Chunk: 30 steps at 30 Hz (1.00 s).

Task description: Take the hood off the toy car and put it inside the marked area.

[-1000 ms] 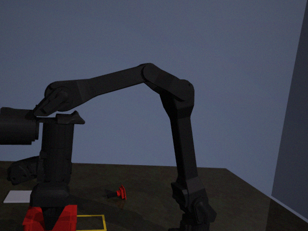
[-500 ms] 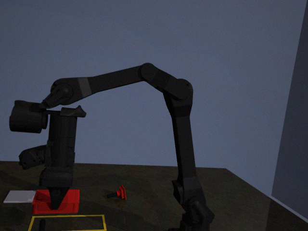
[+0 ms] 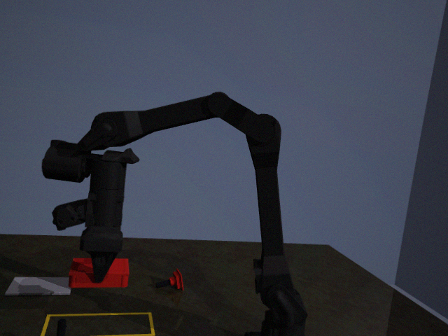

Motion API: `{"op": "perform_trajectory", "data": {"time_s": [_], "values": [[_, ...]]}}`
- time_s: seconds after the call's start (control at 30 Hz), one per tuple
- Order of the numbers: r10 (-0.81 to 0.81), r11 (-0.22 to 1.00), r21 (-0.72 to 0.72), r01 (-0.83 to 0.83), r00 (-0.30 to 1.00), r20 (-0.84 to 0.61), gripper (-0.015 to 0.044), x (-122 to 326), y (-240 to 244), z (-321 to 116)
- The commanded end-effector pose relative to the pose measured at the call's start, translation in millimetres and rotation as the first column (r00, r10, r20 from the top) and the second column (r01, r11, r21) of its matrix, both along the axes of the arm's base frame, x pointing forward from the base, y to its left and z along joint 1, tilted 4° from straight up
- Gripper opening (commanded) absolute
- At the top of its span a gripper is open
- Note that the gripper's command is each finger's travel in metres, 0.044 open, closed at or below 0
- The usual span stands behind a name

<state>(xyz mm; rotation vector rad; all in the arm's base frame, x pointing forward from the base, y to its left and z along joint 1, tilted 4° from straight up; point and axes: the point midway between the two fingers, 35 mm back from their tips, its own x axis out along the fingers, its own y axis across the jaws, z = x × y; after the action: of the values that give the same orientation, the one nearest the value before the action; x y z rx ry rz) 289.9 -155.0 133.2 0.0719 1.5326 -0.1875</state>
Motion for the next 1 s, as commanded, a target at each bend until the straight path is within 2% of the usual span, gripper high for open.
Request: {"op": "perform_trajectory", "data": {"time_s": [0.0,0.97], "values": [[0.004,1.0,-0.001,-0.004,1.0,0.004,0.0,-10,-12,3],[0.004,1.0,-0.001,-0.004,1.0,0.004,0.0,-10,-17,-18]]}}
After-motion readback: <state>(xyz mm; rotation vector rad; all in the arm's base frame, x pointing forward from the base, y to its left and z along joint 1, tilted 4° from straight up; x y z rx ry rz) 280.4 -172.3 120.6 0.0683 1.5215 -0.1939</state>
